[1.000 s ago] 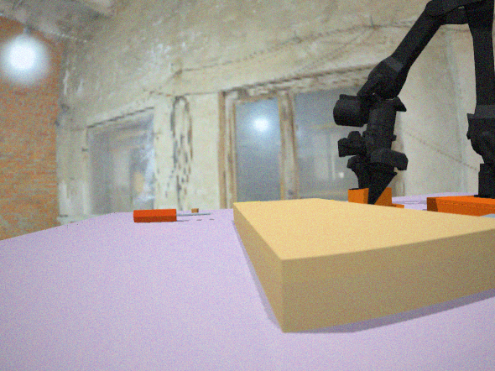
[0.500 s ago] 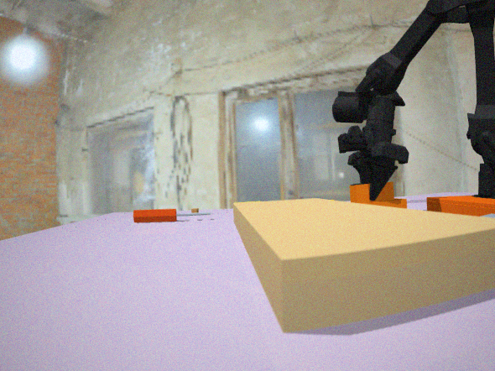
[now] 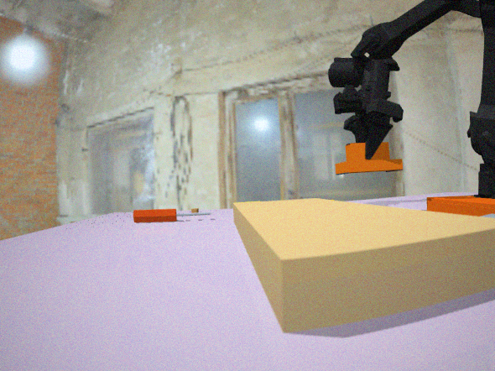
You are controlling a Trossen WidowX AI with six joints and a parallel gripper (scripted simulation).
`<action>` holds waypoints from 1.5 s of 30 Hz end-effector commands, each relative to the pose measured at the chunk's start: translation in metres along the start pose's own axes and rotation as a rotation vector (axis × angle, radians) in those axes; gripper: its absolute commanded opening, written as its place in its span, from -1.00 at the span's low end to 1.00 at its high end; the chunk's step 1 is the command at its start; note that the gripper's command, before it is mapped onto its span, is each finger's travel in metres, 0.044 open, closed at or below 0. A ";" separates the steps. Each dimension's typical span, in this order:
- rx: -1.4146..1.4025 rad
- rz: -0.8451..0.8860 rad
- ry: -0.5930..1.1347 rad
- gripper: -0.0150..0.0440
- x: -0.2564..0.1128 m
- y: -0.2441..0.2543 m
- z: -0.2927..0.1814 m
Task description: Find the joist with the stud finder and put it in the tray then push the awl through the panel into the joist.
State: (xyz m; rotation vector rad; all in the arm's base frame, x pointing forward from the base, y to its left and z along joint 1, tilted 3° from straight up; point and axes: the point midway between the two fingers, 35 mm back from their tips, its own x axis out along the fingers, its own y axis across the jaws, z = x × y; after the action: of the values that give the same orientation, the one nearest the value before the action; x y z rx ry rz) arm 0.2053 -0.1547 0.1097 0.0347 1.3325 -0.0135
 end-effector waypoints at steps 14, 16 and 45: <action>-0.022 -0.003 -0.012 -0.49 -0.015 -0.011 0.043; -0.027 -0.002 -0.012 -0.49 -0.015 -0.013 0.051; -0.090 0.015 -0.023 -0.49 0.012 -0.021 0.169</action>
State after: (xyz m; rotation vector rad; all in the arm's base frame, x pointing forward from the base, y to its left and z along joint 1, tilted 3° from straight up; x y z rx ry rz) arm 0.3599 -0.1805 0.1334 -0.0236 1.3217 0.0645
